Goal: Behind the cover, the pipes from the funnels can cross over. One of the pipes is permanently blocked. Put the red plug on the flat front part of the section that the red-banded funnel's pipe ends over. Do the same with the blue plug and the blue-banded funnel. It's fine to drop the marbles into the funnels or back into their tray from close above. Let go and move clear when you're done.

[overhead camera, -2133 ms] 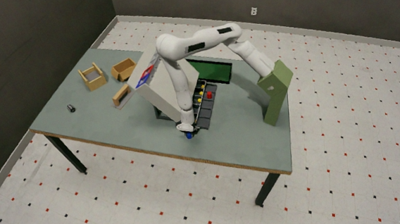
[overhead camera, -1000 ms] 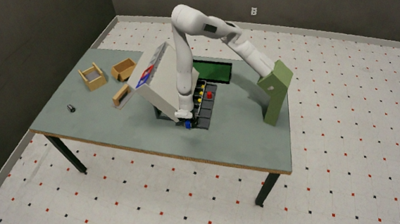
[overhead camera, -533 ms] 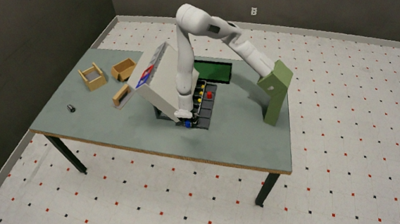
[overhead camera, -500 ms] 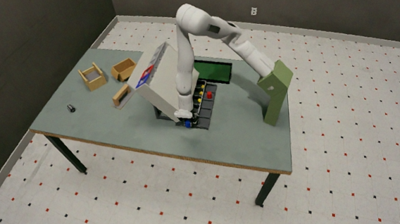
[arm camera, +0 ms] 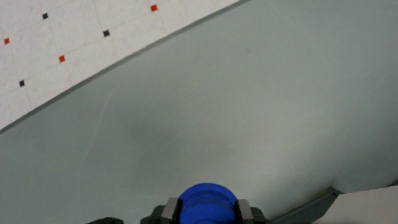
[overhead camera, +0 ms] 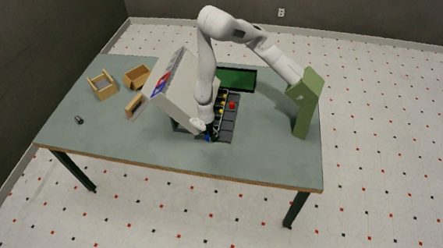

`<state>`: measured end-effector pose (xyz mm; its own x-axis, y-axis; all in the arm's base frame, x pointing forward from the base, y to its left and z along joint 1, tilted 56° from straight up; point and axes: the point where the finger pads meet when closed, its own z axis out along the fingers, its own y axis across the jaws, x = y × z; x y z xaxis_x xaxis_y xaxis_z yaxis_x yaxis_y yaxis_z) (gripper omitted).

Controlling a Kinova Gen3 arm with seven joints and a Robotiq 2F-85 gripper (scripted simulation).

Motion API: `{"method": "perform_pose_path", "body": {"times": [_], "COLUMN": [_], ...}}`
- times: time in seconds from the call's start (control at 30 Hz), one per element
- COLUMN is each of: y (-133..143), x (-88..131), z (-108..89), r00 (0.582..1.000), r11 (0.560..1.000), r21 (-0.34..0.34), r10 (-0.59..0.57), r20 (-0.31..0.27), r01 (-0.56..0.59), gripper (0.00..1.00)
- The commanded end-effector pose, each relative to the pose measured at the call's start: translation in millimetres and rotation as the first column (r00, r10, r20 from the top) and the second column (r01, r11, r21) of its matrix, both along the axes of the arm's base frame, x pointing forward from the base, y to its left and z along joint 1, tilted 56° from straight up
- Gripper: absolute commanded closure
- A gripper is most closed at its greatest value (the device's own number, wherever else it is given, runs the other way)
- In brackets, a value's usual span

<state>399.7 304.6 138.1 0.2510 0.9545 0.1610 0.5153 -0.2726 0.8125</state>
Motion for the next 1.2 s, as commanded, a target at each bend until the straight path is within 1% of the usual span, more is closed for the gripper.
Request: {"method": "perform_pose_path", "body": {"times": [0.0, 0.13, 0.17, 0.23, 0.27, 0.33, 0.37, 0.7, 0.73, 0.77, 0.8, 0.83, 0.9, 0.93, 1.17], "y": [0.4, 0.4, 0.5, 0.5, 0.5, 0.5, 0.5, 0.5, 0.5, 0.5, 0.5, 0.5, 0.5, 0.5, 0.5], "x": [-0.3, -0.3, -0.2, -0.2, -0.2, -0.2, -0.2, -0.2, -0.2, -0.2, -0.2, -0.2, -0.2, -0.2, -0.2], "z": [0.6, 0.6, 0.6, 0.6, 0.6, 0.6, 0.6, 0.6, 0.4, 0.4, 0.4, 0.4, 0.4, 0.4, 0.4], "r00": [1.000, 1.000, 0.984, 0.982, 0.977, 0.961, 0.955, 0.955, 0.899, 0.898, 0.893, 0.884, 0.852, 0.842, 0.842], "r11": [1.000, 1.000, 0.956, 0.949, 0.935, 0.886, 0.871, 0.871, 0.704, 0.701, 0.686, 0.657, 0.563, 0.537, 0.537], "r21": [0.011, 0.011, 0.242, 0.261, 0.293, 0.388, 0.411, 0.411, 0.605, 0.608, 0.620, 0.644, 0.710, 0.725, 0.725], "r10": [-0.019, -0.019, -0.175, -0.189, -0.211, -0.278, -0.296, -0.296, -0.435, -0.437, -0.446, -0.464, -0.515, -0.528, -0.528], "r20": [0.005, 0.005, 0.018, 0.017, 0.015, 0.006, 0.003, 0.003, -0.048, -0.049, -0.054, -0.065, -0.099, -0.109, -0.109], "r01": [0.019, 0.019, 0.166, 0.178, 0.198, 0.254, 0.268, 0.268, 0.372, 0.374, 0.380, 0.392, 0.423, 0.430, 0.430], "gripper": [1.00, 1.00, 1.00, 1.00, 1.00, 1.00, 1.00, 1.00, 1.00, 1.00, 1.00, 1.00, 1.00, 1.00, 1.00]}}
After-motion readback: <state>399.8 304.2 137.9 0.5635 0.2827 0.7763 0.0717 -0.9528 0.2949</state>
